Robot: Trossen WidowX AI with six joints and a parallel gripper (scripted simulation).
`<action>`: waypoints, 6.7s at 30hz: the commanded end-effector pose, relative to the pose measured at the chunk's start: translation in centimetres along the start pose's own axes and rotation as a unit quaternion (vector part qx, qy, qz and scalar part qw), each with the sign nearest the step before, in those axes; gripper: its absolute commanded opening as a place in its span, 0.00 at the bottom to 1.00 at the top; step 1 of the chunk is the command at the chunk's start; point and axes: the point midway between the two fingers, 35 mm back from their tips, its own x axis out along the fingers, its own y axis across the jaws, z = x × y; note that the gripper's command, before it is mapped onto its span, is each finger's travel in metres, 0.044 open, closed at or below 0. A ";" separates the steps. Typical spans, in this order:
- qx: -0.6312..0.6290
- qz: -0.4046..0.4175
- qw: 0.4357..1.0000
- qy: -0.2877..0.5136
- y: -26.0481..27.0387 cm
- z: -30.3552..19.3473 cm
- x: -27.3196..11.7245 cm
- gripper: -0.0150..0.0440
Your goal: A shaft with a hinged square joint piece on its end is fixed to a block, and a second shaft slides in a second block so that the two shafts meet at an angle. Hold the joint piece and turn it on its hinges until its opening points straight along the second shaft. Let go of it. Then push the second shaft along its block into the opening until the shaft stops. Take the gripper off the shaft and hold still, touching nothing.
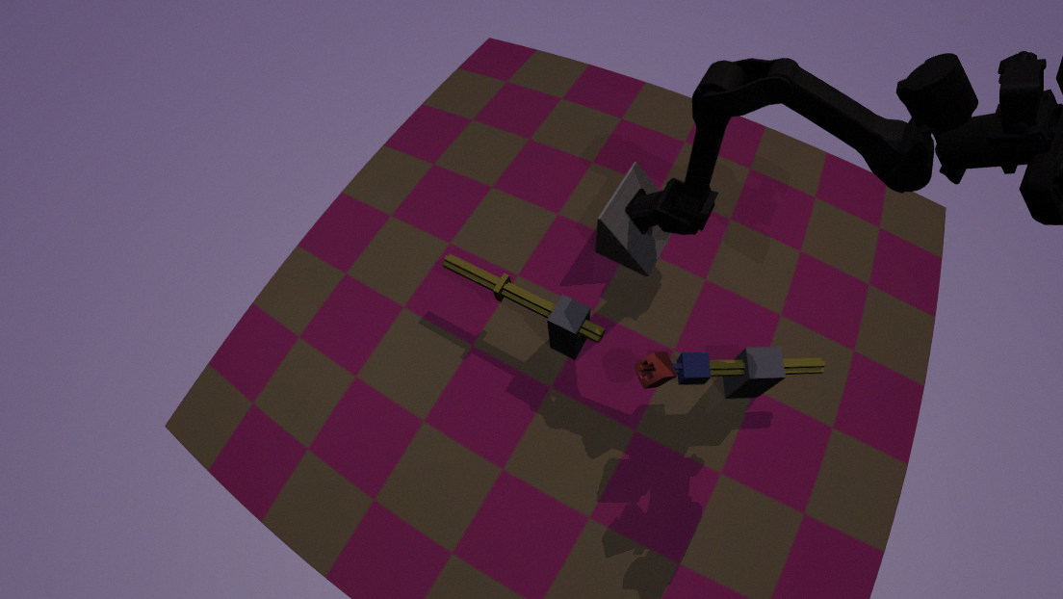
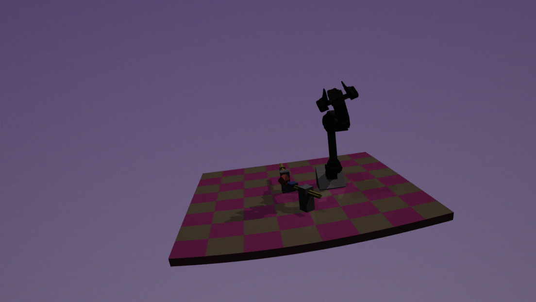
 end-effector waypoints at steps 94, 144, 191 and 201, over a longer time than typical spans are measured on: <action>-0.325 -0.433 0.356 0.762 -46.1 0.8 -28.5 1.00; -0.118 -0.463 0.338 0.811 -40.9 13.4 -36.1 1.00; -0.288 0.193 0.153 0.925 -41.5 12.6 -36.9 1.00; -0.303 0.334 0.103 0.887 -41.6 12.4 -37.0 1.00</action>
